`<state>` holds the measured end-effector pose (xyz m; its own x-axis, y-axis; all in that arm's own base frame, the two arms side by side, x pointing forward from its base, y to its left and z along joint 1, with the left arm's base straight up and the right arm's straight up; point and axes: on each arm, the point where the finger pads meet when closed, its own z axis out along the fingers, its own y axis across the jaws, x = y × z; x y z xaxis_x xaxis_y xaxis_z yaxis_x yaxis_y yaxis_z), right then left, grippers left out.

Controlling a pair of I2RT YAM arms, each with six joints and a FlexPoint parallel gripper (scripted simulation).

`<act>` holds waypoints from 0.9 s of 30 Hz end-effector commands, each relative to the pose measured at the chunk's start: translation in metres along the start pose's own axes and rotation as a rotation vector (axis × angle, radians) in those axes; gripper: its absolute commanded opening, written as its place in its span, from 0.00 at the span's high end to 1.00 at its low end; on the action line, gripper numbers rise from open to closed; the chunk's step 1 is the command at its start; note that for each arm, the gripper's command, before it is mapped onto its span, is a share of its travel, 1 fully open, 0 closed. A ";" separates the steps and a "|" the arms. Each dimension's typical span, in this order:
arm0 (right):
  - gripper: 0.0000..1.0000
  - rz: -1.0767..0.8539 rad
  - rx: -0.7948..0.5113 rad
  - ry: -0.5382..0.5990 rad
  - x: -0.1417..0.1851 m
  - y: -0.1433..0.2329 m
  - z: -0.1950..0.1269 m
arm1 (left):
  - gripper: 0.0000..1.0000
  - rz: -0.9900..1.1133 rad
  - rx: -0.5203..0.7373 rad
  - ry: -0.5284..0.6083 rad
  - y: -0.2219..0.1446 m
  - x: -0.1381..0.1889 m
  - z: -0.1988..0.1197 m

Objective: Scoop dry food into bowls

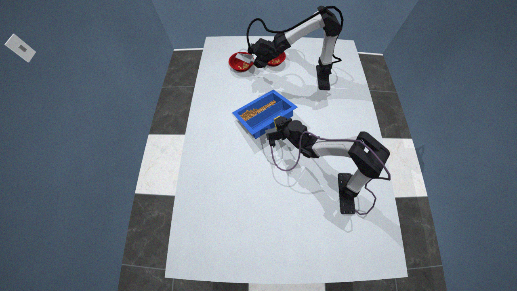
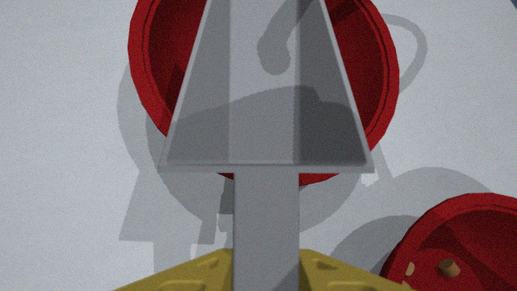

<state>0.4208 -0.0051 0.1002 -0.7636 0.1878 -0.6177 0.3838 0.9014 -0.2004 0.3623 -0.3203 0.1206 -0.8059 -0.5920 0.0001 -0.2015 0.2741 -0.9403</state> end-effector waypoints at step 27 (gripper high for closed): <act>1.00 0.030 -0.005 -0.061 -0.019 -0.002 -0.009 | 1.00 0.003 0.046 0.003 0.020 0.000 0.001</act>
<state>0.4208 -0.0051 0.1002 -0.7636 0.1878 -0.6178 0.3838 0.9014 -0.2003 0.3591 -0.3165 0.1118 -0.8052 -0.5931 0.0021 -0.1746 0.2337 -0.9565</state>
